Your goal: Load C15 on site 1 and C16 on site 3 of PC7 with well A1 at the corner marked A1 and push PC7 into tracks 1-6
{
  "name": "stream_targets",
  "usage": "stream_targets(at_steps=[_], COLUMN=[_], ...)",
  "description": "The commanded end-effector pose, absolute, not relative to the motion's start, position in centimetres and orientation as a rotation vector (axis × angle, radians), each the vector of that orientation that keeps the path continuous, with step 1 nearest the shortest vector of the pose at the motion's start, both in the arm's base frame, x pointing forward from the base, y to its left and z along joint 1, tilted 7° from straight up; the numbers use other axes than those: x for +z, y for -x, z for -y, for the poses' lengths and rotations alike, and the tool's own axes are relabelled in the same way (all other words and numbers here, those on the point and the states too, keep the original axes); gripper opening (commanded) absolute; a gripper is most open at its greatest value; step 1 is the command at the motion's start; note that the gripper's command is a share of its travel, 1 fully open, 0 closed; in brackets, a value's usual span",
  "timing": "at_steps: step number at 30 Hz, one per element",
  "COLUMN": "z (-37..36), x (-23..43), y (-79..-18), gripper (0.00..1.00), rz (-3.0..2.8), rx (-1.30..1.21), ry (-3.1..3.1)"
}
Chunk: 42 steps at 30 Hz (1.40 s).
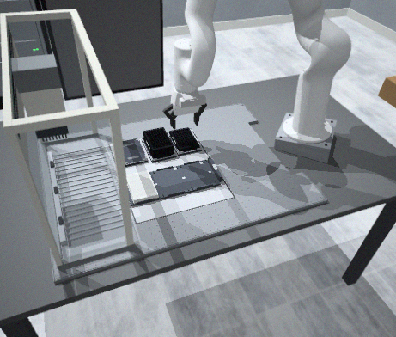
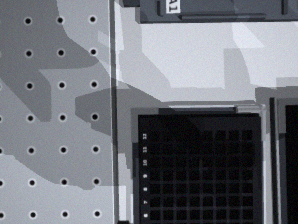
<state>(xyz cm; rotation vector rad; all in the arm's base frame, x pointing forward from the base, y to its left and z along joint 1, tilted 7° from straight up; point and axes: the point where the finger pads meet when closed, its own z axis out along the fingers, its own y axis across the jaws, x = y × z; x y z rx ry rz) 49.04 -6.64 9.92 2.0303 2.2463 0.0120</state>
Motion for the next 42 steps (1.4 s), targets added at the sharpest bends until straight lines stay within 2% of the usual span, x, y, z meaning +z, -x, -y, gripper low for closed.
stream_targets(at_steps=[1,28,42], z=[6.7,7.0,7.0], x=[9.5,5.5,5.5], y=[-49.2,-49.5,-49.5], gripper=[1.0,1.0,1.0], rz=[-2.245,-2.245,-2.245], rx=[0.013,0.013,0.013], ry=[-2.029,-2.029,-2.029])
